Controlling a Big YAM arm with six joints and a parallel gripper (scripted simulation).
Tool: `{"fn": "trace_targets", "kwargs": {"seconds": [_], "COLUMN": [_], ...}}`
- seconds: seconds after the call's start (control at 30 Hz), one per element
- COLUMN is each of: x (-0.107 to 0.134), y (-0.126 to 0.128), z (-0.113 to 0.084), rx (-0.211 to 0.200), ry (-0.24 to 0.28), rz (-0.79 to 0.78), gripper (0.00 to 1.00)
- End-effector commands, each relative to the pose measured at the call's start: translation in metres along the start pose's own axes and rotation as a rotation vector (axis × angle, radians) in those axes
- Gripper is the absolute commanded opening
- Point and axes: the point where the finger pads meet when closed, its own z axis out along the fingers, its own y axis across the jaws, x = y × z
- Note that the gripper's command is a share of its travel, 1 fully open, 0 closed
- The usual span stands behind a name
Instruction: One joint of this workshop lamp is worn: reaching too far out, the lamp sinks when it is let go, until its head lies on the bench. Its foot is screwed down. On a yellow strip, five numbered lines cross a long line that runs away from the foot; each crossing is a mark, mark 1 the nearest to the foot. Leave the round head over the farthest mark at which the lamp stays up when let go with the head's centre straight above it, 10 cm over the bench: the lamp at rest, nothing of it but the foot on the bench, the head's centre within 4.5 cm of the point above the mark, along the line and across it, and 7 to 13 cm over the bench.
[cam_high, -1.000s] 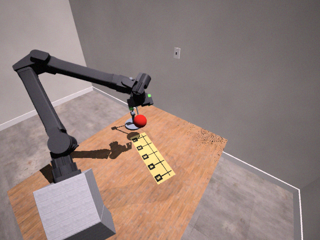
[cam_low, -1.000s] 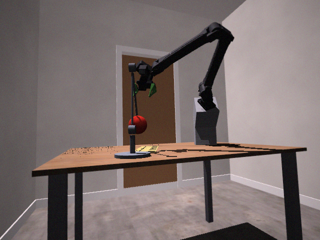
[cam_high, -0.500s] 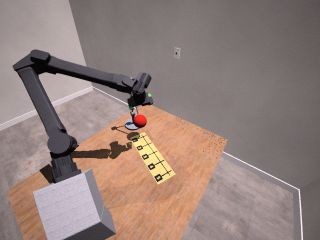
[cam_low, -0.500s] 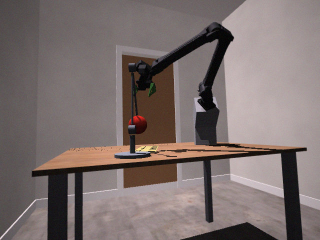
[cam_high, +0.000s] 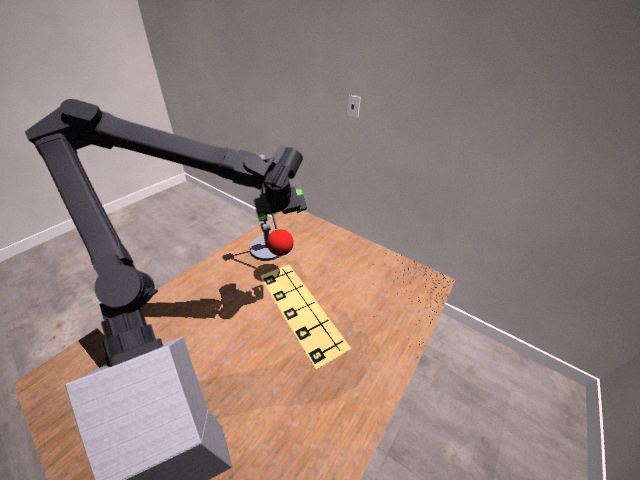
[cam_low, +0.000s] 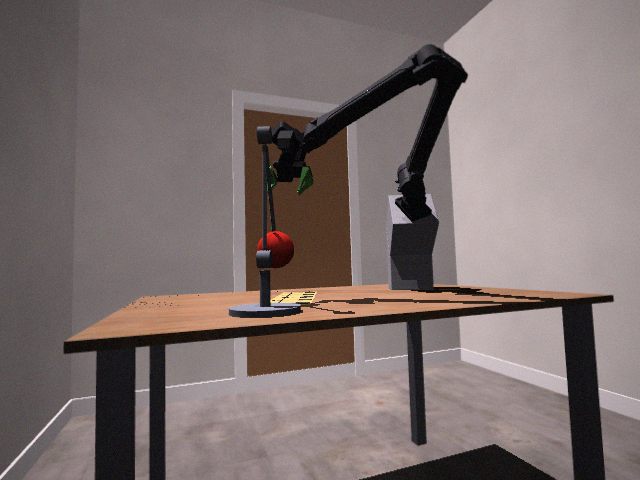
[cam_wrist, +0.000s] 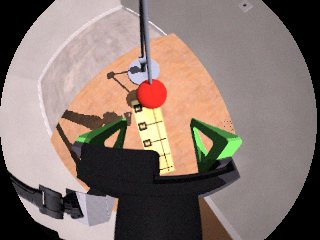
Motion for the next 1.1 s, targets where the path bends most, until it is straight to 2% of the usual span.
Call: {"fn": "trace_targets", "kwargs": {"seconds": [0.0, 0.43, 0.5, 1.0, 1.07], "x": [-0.014, -0.024, -0.024, -0.011, -0.011], "y": [-0.007, -0.013, -0.013, -0.006, -0.006], "z": [-0.002, -0.002, -0.002, -0.002, -0.002], "rx": [-0.067, 0.004, 0.004, -0.080, -0.080], "ry": [-0.105, -0.002, -0.002, -0.119, -0.119], "rz": [-0.041, -0.006, -0.006, -0.035, -0.035], "gripper": [1.00, 1.00, 1.00, 1.00, 1.00]}}
